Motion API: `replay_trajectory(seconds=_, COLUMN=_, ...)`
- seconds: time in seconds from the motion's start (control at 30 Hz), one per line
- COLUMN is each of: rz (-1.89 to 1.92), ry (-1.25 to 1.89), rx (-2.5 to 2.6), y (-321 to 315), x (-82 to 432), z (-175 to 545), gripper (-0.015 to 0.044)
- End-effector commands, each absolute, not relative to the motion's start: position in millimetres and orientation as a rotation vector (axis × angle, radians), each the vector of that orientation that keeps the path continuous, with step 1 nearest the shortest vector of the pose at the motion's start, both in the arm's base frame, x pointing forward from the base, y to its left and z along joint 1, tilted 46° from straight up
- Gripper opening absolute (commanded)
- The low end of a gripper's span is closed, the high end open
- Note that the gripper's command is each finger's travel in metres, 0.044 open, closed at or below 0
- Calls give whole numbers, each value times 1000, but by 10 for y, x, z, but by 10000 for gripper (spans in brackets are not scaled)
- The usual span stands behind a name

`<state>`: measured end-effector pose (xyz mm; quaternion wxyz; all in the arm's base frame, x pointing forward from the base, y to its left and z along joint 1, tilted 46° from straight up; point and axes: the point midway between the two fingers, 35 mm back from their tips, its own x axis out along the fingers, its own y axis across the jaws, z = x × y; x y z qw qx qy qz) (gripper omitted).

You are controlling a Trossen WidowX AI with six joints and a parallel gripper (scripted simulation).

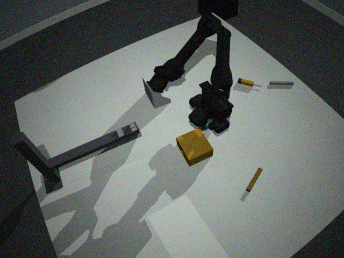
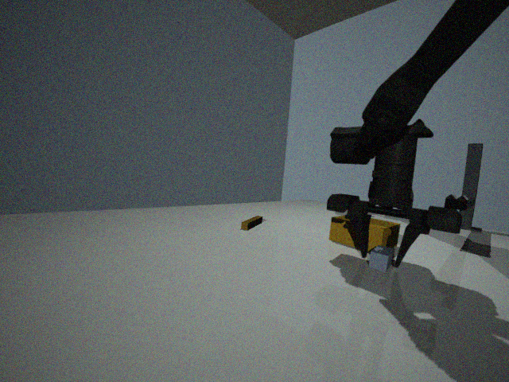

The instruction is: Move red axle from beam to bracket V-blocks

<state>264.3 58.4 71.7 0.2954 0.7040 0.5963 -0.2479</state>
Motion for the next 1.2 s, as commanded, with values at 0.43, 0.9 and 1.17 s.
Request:
replay_trajectory(seconds=0.43, rz=-664, ry=1593, rx=1877, y=557, x=2629, z=741, gripper=0)
replay_trajectory(seconds=0.9, rz=-668, ry=1593, rx=1874, y=15, x=2508, z=1228, gripper=0)
replay_trajectory(seconds=1.17, rz=-719, ry=1590, rx=1915, y=3, x=2500, z=1241, gripper=0)
